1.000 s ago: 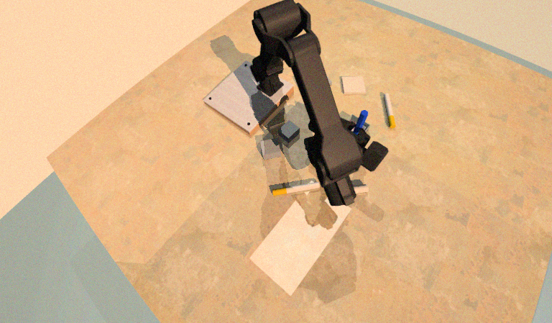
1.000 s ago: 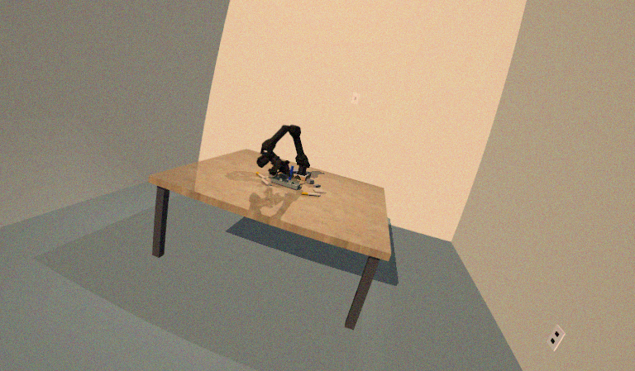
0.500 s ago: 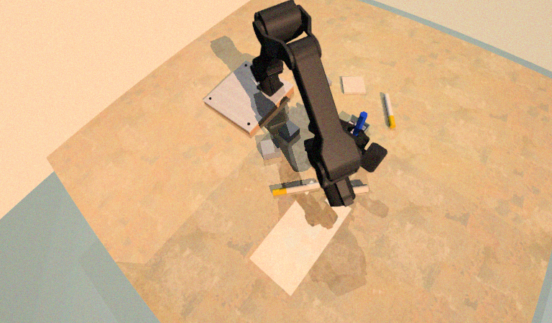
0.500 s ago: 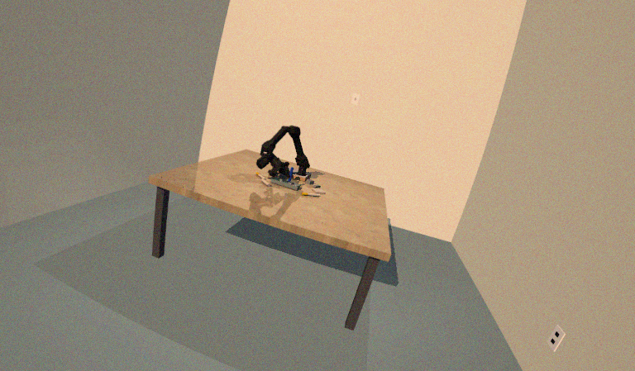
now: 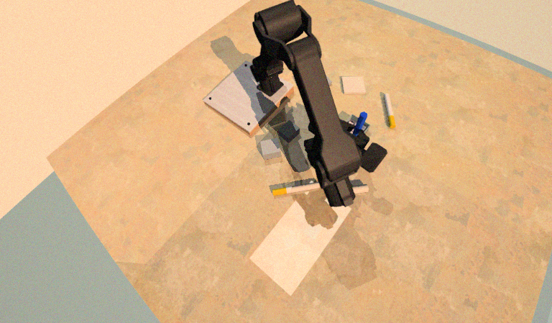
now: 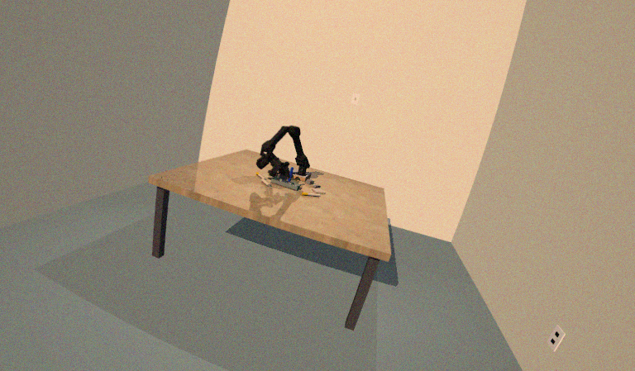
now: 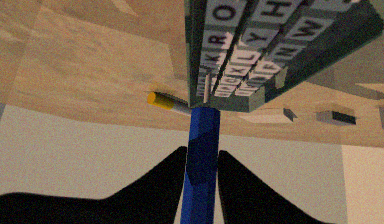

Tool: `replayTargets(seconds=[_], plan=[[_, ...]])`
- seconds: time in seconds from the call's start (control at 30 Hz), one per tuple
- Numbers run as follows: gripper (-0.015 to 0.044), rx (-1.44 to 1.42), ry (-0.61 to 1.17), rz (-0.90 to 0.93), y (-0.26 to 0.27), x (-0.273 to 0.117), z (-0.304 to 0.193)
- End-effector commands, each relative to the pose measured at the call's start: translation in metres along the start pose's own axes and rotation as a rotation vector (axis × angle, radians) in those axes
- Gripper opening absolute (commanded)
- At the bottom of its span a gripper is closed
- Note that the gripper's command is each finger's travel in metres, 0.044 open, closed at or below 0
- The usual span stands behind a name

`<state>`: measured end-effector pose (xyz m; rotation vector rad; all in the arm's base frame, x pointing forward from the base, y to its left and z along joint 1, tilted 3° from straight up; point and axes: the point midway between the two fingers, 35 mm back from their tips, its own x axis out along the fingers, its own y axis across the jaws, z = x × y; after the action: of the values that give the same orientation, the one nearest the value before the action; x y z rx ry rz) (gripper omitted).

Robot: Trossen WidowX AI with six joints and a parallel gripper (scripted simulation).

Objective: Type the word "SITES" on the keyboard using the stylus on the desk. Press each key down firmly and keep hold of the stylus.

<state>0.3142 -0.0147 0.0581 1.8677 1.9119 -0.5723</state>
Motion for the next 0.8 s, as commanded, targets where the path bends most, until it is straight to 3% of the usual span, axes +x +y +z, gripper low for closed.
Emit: replayTargets(seconds=[0.0,0.3,0.6,0.77], plan=[[0.0081,-0.005,-0.003,-0.002,0.000,-0.006,-0.009],[0.0084,-0.013,-0.006,0.002,0.000,-0.017,-0.028],[0.0005,-0.013,-0.006,0.002,0.000,-0.017,-0.028],[0.0000,-0.011,-0.005,0.001,-0.007,-0.010,-0.034]])
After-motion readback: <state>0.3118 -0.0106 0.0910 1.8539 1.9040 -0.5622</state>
